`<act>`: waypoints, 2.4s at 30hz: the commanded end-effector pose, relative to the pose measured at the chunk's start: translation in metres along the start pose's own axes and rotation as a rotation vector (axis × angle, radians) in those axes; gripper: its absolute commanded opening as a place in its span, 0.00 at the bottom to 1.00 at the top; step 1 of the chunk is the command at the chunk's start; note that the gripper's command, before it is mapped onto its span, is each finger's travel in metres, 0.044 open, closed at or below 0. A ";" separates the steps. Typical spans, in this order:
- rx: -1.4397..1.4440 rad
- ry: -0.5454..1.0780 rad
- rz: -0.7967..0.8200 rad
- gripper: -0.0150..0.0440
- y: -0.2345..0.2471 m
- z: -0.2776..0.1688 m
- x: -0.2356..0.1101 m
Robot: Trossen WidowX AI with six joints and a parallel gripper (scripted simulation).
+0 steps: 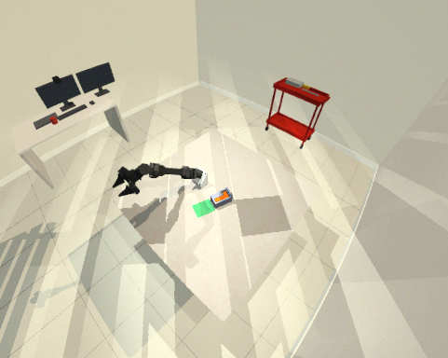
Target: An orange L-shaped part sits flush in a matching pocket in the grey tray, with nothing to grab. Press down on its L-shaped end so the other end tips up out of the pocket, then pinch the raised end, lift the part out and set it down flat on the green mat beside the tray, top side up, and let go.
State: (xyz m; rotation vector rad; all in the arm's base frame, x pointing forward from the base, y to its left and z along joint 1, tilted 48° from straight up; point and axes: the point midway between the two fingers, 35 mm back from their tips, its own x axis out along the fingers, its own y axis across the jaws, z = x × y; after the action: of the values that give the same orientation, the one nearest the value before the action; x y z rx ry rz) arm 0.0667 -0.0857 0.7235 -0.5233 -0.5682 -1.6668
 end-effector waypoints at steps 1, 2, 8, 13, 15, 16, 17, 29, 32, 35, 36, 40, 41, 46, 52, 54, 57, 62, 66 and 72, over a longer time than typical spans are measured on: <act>0.010 0.001 0.000 0.89 -0.002 0.000 0.000; 0.025 0.003 0.001 0.84 -0.005 0.000 0.001; 0.263 0.053 0.000 0.58 -0.055 -0.016 0.017; 0.475 0.149 0.028 0.56 -0.083 -0.052 0.037; 0.578 0.212 0.030 0.56 -0.091 -0.076 0.048; 0.600 0.241 0.042 0.56 -0.092 -0.088 0.053; 0.616 0.273 0.071 0.56 -0.087 -0.097 0.055; 0.931 0.679 0.184 0.56 -0.021 -0.226 0.080; 0.900 0.755 0.210 0.56 -0.001 -0.254 0.078; 0.922 0.892 0.213 0.56 0.033 -0.295 0.070; 0.939 0.960 0.233 0.56 0.048 -0.310 0.062; 0.894 1.059 0.290 0.56 0.078 -0.331 0.039; 0.898 1.080 0.292 0.56 0.084 -0.336 0.036; 0.851 1.228 0.321 0.56 0.126 -0.370 0.003; 0.775 1.439 0.345 0.56 0.183 -0.410 -0.054; 0.709 1.534 0.349 0.56 0.205 -0.427 -0.087; 0.593 1.657 0.362 0.56 0.232 -0.447 -0.138; 0.308 1.824 0.399 0.56 0.263 -0.471 -0.242; 0.019 1.874 0.449 0.56 0.264 -0.482 -0.325; -0.411 1.815 0.549 0.56 0.244 -0.482 -0.436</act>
State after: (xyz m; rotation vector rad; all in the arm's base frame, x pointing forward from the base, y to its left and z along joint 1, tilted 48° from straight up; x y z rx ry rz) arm 0.3718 -0.1217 0.1243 0.7324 1.0394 -1.0783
